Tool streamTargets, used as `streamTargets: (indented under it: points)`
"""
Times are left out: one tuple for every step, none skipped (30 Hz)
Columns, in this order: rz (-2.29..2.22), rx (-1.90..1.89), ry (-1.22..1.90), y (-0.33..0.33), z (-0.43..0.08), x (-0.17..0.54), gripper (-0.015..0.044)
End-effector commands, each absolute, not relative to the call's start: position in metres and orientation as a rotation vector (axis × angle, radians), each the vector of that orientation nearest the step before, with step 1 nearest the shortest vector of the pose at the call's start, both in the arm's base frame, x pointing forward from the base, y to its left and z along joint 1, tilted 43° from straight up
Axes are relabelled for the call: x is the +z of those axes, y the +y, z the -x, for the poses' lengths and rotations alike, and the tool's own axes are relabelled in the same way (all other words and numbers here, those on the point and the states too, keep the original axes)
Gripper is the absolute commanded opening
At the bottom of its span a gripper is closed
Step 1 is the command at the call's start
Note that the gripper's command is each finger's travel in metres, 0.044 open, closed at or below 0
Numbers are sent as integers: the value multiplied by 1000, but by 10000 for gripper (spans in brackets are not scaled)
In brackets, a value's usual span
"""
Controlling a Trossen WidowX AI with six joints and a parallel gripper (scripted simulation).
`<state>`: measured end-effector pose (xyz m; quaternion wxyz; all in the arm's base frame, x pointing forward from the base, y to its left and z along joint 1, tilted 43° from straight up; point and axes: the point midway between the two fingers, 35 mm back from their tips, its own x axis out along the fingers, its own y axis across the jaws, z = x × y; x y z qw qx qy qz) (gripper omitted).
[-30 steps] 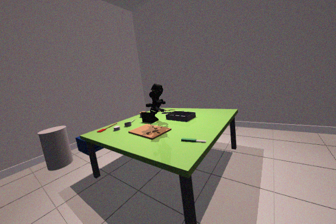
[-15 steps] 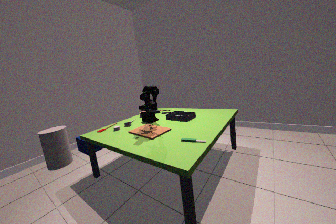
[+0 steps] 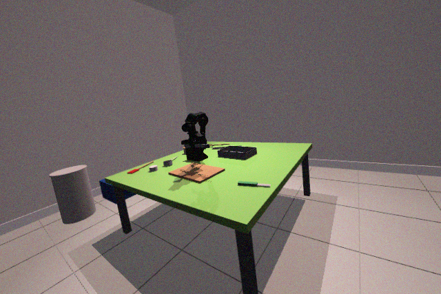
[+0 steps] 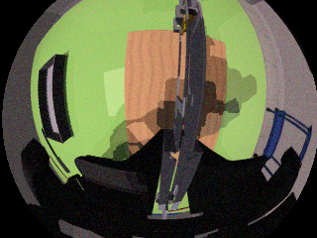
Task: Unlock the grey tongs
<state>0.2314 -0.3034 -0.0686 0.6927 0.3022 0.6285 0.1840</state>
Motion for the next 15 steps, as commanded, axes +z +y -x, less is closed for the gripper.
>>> streamTargets:
  points:
    - [-695,354,1333,-309,-232,-72,-150]
    - [-699,341,1315,-310,-232,-74,-150]
    - [-704,329,1298,-311,-232,-75,-150]
    - [-708,317,1280,-312,-232,-77,-150]
    - [-712,306,1262,-313,-232,-78,-150]
    - [-716,294,1244,-313,-233,-79,-150]
    - [-720,283,1226,-314,-233,-80,-150]
    - [-724,272,1208,-315,-233,-82,-150]
    - [-727,261,1190,-316,-233,-83,-150]
    - [-731,251,1172,-316,-233,-84,-150]
    - [-734,240,1154,-317,-233,-85,-150]
    - [-737,230,1136,-318,-232,-85,-150]
    - [-740,220,1118,-318,-232,-86,-150]
    - [-743,211,1100,-319,-232,-87,-150]
    - [-746,201,1082,-319,-232,-88,-150]
